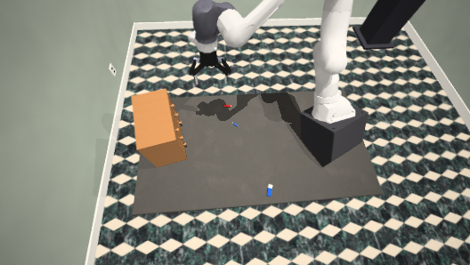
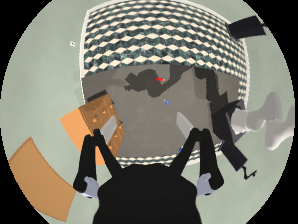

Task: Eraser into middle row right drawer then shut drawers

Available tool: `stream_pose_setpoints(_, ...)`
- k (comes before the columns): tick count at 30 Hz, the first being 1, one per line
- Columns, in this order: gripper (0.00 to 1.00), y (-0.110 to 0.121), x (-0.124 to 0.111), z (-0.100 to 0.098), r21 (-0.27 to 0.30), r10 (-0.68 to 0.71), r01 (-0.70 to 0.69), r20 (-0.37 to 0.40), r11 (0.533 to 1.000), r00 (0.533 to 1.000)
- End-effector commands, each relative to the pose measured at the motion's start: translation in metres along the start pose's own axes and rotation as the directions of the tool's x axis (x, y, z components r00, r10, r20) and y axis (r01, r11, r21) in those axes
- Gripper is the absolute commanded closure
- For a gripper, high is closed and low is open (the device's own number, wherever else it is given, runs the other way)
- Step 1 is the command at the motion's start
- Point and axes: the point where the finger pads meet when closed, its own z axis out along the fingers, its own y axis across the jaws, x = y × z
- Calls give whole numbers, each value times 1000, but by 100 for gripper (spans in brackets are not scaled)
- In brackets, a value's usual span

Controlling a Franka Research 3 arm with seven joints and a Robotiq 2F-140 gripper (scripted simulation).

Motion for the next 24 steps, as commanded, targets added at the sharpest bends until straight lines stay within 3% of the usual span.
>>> stream_pose_setpoints(1,0,1,0,-1,0,-14,14,-6,1000,1000)
stream_pose_setpoints(20,0,0,0,0,0,-4,4,-2,1000,1000)
stream_pose_setpoints(24,0,-1,0,7,0,-118,118,-3,993,993)
